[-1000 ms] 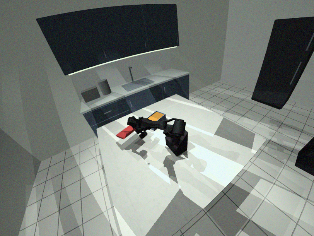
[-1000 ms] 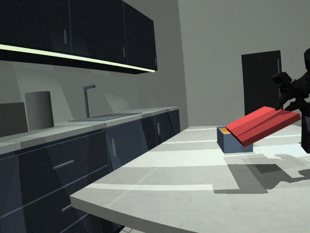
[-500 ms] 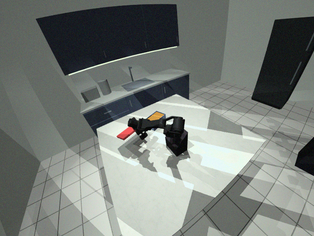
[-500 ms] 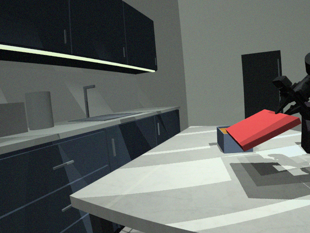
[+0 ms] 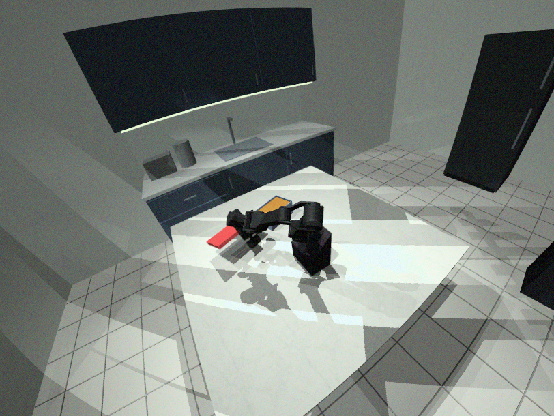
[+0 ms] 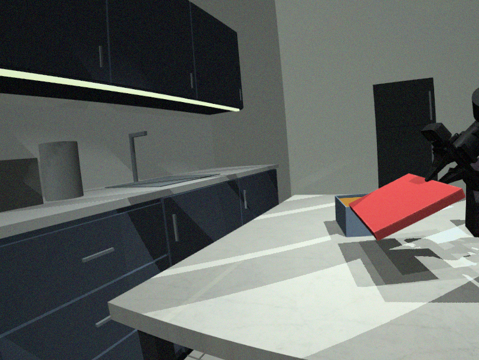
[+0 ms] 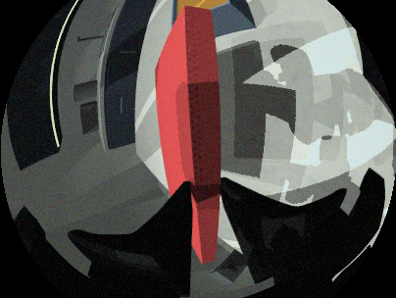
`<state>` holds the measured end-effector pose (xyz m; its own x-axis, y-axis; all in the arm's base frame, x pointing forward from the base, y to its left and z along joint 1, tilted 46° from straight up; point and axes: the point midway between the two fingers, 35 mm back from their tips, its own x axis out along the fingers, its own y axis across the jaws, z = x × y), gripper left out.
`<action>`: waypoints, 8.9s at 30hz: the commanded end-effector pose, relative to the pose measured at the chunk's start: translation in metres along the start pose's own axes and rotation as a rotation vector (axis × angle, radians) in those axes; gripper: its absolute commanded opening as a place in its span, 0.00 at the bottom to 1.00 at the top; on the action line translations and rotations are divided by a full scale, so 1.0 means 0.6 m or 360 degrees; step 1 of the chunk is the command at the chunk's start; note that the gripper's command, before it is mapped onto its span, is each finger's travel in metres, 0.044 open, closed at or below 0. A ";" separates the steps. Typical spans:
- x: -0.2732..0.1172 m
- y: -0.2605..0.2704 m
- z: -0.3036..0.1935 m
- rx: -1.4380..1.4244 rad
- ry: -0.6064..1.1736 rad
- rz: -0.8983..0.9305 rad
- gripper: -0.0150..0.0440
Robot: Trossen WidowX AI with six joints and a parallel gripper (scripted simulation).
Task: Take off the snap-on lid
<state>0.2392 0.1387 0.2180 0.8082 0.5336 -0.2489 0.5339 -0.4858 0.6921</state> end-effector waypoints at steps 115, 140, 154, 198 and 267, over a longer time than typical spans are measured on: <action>0.103 -0.123 0.006 0.0017 -0.0012 0.0005 0.25; 0.124 -0.149 0.006 0.0019 -0.0012 0.0004 0.25; 0.130 -0.146 0.003 0.0022 -0.0009 0.0023 0.34; 0.043 -0.220 0.005 0.0023 -0.0017 -0.0002 1.00; -0.070 -0.151 0.000 0.0026 -0.0015 -0.0002 1.00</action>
<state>0.1565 0.1605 0.1683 0.8096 0.5298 -0.2529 0.5375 -0.4957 0.6822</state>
